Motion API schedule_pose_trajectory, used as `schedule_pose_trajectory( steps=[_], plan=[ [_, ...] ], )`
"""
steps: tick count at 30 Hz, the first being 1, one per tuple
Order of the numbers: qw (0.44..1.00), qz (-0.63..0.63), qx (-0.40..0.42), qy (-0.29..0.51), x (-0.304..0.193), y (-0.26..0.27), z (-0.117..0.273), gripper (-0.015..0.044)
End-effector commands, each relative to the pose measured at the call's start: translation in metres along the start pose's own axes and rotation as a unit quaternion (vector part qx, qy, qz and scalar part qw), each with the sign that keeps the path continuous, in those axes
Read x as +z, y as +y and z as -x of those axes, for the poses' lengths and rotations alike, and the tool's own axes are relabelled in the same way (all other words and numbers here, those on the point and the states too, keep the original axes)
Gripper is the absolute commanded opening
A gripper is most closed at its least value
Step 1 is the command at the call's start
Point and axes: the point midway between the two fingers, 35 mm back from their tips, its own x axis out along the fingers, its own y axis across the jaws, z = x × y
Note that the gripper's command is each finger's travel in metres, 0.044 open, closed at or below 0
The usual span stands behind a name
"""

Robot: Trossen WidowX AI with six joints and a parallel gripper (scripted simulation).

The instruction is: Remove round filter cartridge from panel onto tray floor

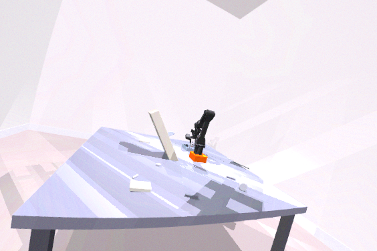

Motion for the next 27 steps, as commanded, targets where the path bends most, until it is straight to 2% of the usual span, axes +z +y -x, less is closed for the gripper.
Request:
schedule_pose_trajectory(
  steps=[1, 4, 21, 24, 27],
  plan=[
    [1.0, -0.001, -0.001, -0.001, -0.009, 0.0, -0.012, 0.0],
    [1.0, -0.001, -0.001, -0.001, -0.01, 0.0, -0.013, 0.0],
    [1.0, 0.0, 0.0, 0.005, -0.01, 0.0, -0.01, 0.044],
    [1.0, 0.0, 0.0, 0.005, -0.009, 0.0, -0.008, 0.044],
    [1.0, 0.0, 0.0, 0.005, 0.01, 0.0, 0.018, 0.044]
  ],
)
